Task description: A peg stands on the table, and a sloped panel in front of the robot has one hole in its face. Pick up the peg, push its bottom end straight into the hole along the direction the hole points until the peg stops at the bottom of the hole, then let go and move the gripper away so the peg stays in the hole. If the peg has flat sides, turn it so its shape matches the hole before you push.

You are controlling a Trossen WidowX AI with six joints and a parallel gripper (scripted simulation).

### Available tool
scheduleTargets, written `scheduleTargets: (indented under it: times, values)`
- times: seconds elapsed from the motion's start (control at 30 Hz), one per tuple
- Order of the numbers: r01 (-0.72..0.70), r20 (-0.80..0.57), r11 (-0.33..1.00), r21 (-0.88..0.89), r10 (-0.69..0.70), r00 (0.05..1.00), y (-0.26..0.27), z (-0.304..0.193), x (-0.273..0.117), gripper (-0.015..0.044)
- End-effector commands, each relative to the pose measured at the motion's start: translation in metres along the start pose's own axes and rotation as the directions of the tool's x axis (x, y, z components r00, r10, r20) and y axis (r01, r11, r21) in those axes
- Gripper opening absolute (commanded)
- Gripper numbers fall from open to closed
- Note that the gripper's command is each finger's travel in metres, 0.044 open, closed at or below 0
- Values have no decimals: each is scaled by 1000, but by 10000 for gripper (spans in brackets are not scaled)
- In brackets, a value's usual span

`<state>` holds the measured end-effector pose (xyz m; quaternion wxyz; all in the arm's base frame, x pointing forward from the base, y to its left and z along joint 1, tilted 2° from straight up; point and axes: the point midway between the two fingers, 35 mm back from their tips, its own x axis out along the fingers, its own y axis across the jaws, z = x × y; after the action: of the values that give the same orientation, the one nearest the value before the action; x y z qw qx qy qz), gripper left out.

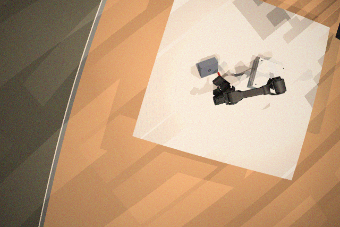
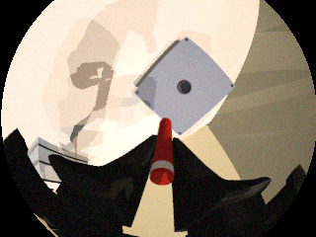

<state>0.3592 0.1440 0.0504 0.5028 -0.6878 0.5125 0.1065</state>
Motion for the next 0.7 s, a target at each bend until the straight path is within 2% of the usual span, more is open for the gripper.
scheduleTargets:
  times: [0.0, 0.67]
  values:
    - [27, -1, 999, -31, -27, 1000, 0, 7, -4, 0]
    - [127, 10, 983, -136, -127, 992, 3, 30, -23, 0]
